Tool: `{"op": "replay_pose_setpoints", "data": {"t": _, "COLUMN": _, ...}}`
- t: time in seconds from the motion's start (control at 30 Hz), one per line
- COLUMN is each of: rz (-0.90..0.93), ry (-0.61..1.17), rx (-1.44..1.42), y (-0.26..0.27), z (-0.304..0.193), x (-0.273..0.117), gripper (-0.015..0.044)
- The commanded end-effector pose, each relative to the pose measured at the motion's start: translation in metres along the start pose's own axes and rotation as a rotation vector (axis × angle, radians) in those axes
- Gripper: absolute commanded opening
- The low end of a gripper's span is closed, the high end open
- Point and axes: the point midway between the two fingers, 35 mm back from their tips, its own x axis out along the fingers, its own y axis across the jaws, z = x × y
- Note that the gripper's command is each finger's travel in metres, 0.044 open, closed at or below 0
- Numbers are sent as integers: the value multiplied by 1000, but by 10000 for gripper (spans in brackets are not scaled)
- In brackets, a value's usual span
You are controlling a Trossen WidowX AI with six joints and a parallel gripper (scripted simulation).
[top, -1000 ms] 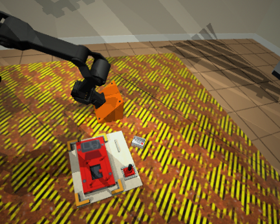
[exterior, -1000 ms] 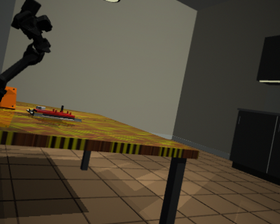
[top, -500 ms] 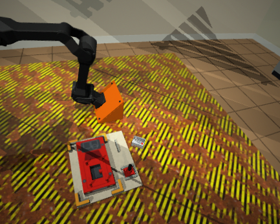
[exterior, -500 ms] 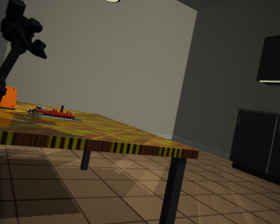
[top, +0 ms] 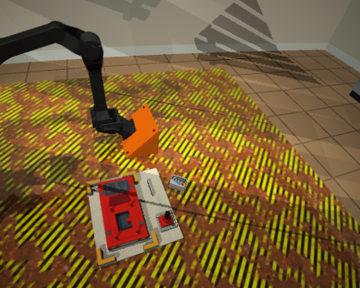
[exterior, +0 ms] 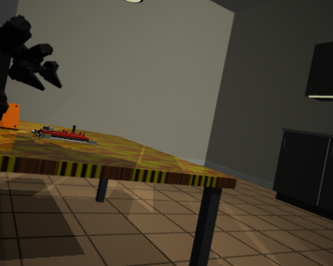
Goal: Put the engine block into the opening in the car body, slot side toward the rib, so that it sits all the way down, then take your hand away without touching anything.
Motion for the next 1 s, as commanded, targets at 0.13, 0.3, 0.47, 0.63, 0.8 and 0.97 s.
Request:
{"op": "replay_pose_setpoints", "data": {"t": 0.13, "rz": 127, "ry": 103, "rx": 106, "y": 16, "z": -22, "x": 39, "gripper": 440}}
{"op": "replay_pose_setpoints", "data": {"t": 0.3, "rz": 208, "ry": 179, "rx": 150, "y": 34, "z": -36, "x": 63, "gripper": 440}}
{"op": "replay_pose_setpoints", "data": {"t": 0.47, "rz": 287, "ry": 200, "rx": 139, "y": 57, "z": -40, "x": 80, "gripper": 440}}
{"op": "replay_pose_setpoints", "data": {"t": 0.63, "rz": 356, "ry": 274, "rx": 153, "y": 81, "z": -53, "x": 97, "gripper": 440}}
{"op": "replay_pose_setpoints", "data": {"t": 0.8, "rz": 436, "ry": 359, "rx": 156, "y": 112, "z": -67, "x": 111, "gripper": 440}}
{"op": "replay_pose_setpoints", "data": {"t": 0.97, "rz": 516, "ry": 448, "rx": 143, "y": 147, "z": -83, "x": 120, "gripper": 440}}
